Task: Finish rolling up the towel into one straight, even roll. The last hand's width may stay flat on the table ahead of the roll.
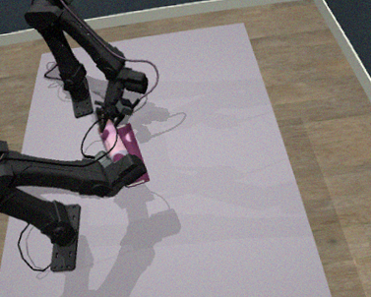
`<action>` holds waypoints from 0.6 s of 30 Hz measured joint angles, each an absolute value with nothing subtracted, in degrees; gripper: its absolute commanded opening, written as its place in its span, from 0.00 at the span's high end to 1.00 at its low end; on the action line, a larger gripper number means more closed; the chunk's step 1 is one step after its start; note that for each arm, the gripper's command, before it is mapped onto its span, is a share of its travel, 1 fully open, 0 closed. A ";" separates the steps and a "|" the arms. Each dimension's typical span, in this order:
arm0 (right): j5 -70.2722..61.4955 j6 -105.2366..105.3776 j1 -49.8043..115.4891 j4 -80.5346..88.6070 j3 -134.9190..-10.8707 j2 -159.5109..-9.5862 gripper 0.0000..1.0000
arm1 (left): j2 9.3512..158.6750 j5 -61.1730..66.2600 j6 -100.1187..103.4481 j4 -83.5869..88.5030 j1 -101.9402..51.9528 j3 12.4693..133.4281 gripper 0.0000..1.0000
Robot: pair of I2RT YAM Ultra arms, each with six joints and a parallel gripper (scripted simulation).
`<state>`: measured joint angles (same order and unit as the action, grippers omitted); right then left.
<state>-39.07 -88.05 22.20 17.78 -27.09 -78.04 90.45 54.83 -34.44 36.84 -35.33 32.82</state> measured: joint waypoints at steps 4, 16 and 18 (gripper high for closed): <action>-39.13 -88.05 22.20 17.74 -27.09 -78.04 0.59 | 90.45 54.83 -34.44 36.84 -35.33 32.82 0.66; -39.27 -88.05 22.17 17.63 -27.09 -78.04 0.61 | 90.45 54.83 -34.44 36.84 -35.33 32.82 0.59; -39.40 -88.05 22.20 17.43 -27.09 -78.04 0.61 | 90.45 54.83 -34.44 36.84 -35.33 32.84 0.52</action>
